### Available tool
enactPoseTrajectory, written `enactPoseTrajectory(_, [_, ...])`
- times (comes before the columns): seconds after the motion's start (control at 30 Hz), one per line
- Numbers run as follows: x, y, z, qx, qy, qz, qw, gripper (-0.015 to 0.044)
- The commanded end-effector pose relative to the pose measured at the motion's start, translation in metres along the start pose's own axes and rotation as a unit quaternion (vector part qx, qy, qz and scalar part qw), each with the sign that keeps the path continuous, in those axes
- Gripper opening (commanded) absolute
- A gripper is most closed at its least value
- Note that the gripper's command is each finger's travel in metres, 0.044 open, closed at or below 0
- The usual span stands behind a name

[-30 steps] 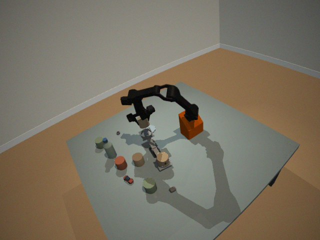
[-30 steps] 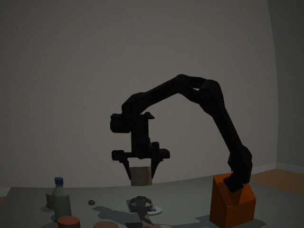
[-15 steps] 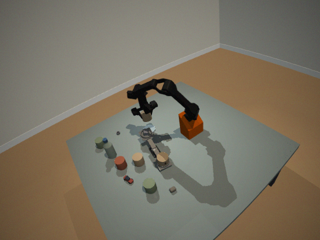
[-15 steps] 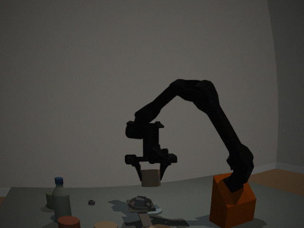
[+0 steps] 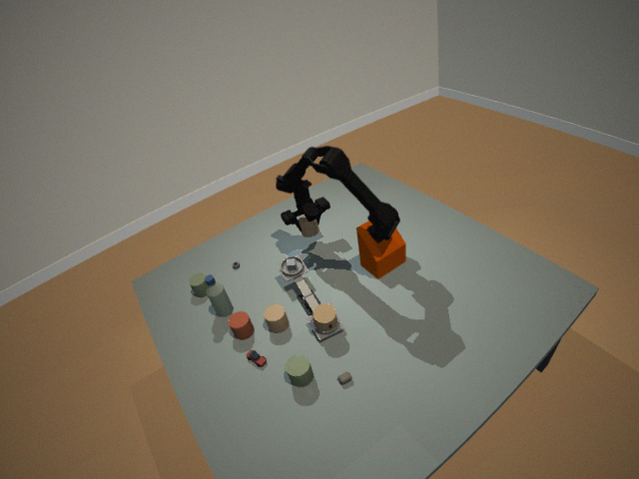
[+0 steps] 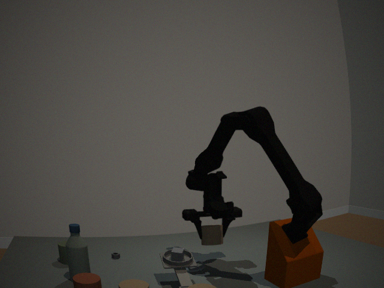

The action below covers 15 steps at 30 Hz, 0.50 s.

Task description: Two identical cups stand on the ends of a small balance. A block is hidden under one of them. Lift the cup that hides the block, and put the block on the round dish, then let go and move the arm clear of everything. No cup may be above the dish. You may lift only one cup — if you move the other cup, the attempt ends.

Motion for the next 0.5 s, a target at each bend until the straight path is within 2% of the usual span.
enactPoseTrajectory(0.0, [-0.003, -0.003, 0.004, 0.007, 0.000, 0.006, 1.000, 0.0000])
enactPoseTrajectory(0.27, [-0.038, -0.003, 0.004, 0.008, 0.000, 0.005, 1.000, 0.0000])
enactPoseTrajectory(0.47, [-0.042, -0.003, 0.004, 0.008, 0.000, 0.005, 1.000, 0.0000])
Point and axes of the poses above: the point midway between the two fingers, 35 mm back from their tips, its own x axis back along the fingers, its own z axis across the jaws, y = z × x, the point moved 9 cm from there along x, back along the fingers, and after that the axes turned 1 degree about -x, right-handed, at the moved point
